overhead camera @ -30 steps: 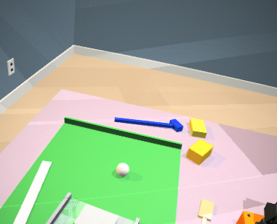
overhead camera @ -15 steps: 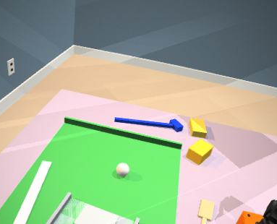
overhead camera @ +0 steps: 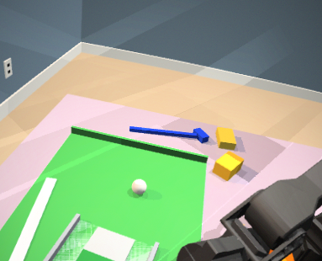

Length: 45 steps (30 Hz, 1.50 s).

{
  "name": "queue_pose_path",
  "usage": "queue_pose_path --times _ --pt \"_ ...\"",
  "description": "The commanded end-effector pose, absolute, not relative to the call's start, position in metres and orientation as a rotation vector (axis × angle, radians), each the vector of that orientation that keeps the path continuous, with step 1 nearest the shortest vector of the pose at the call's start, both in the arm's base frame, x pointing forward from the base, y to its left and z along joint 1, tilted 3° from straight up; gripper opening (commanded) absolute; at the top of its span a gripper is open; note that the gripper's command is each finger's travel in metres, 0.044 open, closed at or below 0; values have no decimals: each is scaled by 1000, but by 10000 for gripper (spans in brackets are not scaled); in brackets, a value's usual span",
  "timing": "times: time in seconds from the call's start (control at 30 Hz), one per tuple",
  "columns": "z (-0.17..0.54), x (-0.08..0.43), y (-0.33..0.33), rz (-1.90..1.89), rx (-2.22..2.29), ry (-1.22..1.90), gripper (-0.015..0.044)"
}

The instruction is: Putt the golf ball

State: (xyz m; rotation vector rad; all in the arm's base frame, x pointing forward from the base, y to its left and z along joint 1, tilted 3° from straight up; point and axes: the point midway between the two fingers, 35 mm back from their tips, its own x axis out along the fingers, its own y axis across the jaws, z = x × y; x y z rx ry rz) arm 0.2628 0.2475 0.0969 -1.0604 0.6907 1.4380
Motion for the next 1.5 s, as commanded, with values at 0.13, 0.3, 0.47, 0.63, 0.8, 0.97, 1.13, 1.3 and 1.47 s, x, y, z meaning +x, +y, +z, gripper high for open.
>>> queue_pose_path --times 0.13,0.3,0.47,0.63,0.8,0.97,1.13,1.3,1.47 --pt "61 254 187 1489 -1073 921 440" --pt "57 254 187 1489 -1073 921 440" --pt "38 255 188 1489 -1073 921 440" --pt "36 254 188 1489 -1073 921 440" --pt "15 254 189 1489 -1073 921 440" --pt "14 254 189 1489 -1073 921 440" --pt "9 254 189 1489 -1073 922 440" --pt "1 254 190 1489 -1073 922 440" --pt "-7 253 190 1489 -1073 922 440"
